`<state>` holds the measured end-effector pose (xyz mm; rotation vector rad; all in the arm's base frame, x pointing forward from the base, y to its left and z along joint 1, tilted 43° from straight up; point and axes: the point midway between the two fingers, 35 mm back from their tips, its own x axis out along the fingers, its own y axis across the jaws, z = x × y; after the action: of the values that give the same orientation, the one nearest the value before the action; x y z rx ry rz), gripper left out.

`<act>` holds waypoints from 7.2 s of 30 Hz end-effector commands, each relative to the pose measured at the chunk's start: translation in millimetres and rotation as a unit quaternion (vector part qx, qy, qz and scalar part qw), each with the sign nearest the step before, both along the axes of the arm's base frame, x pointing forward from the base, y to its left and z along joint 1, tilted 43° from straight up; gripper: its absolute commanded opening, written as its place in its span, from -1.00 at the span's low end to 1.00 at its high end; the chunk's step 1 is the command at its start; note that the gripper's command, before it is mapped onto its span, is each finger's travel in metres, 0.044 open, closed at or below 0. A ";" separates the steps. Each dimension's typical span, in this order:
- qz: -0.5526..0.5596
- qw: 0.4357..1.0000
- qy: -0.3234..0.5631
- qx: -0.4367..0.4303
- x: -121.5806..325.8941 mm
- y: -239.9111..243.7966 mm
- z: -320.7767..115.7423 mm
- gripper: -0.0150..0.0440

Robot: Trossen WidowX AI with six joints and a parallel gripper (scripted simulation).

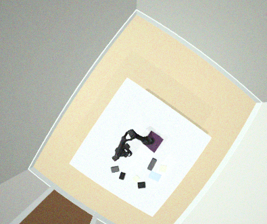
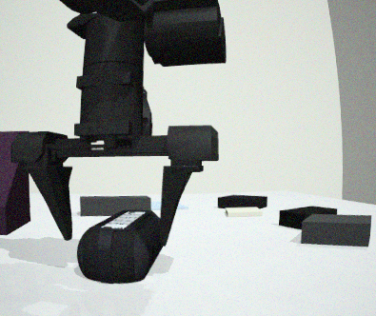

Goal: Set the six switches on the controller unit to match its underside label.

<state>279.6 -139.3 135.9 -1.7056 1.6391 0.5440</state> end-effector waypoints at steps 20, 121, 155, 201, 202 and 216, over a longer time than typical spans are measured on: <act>0.001 1.000 0.005 0.002 -0.5 -7.8 -10.8 0.62; 0.001 1.000 0.006 0.004 -1.6 59.8 12.0 0.65; 0.001 1.000 0.006 0.005 -0.2 87.5 10.9 0.65; 0.001 1.000 0.006 0.006 3.3 124.2 0.6 0.65; 0.001 1.000 0.006 0.006 3.4 124.9 0.2 0.65; 0.001 1.000 0.006 0.006 4.7 135.1 -4.8 0.65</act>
<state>282.9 -8.8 138.8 -1.7145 1.6325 0.5505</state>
